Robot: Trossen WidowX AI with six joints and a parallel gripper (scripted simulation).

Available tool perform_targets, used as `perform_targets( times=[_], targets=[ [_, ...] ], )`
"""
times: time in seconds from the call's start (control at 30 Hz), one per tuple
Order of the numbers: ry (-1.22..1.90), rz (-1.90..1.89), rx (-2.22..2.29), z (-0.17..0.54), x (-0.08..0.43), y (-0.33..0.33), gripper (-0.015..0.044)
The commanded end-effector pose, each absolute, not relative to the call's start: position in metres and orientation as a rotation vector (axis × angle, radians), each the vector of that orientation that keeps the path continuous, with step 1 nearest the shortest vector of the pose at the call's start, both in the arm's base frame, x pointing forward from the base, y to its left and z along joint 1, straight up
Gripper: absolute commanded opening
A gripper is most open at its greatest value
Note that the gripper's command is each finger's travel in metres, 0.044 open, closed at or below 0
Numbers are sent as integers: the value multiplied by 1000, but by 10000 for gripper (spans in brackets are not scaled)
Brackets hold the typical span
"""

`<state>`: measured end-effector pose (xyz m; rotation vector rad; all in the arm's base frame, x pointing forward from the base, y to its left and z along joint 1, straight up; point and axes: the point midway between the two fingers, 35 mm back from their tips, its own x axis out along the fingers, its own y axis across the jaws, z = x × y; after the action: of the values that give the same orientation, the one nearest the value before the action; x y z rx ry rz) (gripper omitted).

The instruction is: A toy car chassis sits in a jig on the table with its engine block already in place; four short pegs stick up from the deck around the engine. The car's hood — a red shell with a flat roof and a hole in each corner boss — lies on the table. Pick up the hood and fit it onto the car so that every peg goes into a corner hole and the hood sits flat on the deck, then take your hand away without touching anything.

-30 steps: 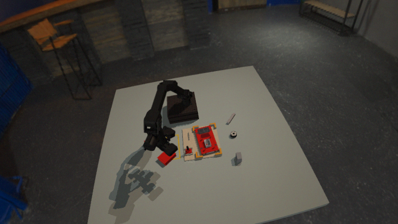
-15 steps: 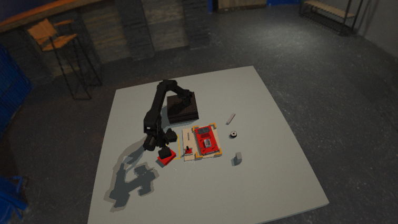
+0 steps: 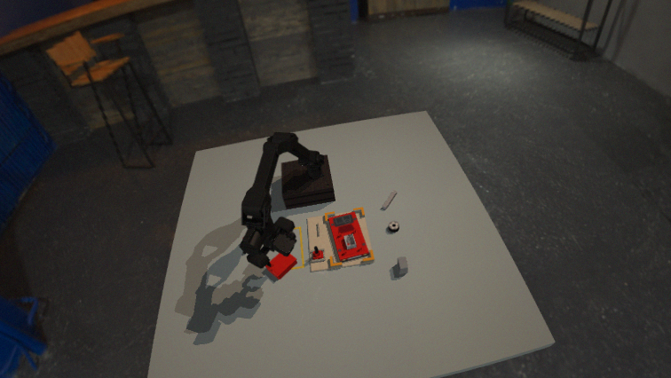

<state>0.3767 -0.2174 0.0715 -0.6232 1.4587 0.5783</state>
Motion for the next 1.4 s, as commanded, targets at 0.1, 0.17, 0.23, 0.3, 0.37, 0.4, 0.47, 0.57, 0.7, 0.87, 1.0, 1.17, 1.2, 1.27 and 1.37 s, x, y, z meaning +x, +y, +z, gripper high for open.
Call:
perform_targets(
  times=[0.1,0.17,0.23,0.3,0.37,0.4,0.47,0.57,0.7,0.87,1.0,1.17,1.2,1.27,1.37],
  targets=[
    [1521,261,-302,66,370,-221,440],
    [1531,168,-205,64,368,-221,440],
    [1536,75,-109,62,367,-222,440],
    [1537,-18,-12,60,365,-222,440],
    [1534,-112,84,58,363,-223,440],
    [1532,-158,132,57,362,-223,440],
    [1523,-251,228,56,361,-223,440],
    [1501,-390,373,53,358,-224,440],
    [1459,-575,564,49,355,-224,440],
    [1399,-759,754,45,350,-222,440],
    [1391,-780,776,44,350,-222,440],
    [1391,-780,776,44,350,-222,440],
    [1391,-780,776,43,350,-222,440],
    [1391,-780,776,42,350,-222,440],
    [1391,-780,776,40,350,-222,440]
  ],
)
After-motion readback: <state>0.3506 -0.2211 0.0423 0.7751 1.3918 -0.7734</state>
